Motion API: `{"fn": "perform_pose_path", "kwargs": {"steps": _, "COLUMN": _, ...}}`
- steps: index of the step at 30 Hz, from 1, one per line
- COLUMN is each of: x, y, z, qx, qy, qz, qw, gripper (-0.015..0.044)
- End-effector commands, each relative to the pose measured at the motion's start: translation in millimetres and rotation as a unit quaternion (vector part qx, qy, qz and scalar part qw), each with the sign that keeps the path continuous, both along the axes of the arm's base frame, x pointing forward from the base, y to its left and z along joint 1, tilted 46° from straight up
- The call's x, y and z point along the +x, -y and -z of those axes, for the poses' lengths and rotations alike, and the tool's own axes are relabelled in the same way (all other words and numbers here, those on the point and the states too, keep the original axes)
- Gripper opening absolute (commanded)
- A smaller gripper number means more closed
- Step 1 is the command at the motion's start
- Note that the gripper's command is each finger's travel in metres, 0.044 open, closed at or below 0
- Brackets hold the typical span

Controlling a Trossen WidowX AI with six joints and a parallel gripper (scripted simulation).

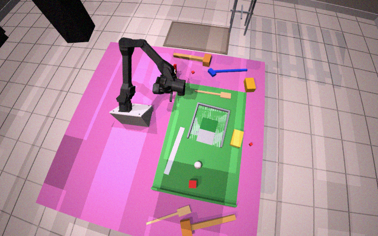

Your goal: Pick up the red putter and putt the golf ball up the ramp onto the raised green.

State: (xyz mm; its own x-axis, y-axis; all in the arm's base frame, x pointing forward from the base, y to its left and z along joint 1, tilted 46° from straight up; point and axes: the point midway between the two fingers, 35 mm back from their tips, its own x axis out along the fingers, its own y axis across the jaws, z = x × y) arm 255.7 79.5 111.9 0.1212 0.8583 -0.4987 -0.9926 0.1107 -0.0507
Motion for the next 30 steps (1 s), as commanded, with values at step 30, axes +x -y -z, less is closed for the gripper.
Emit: {"fn": "perform_pose_path", "kwargs": {"steps": 30, "x": 2, "y": -39, "z": 35, "qx": 0.006, "qy": 0.012, "qz": -0.011, "qw": 1.000, "gripper": 0.0440}}
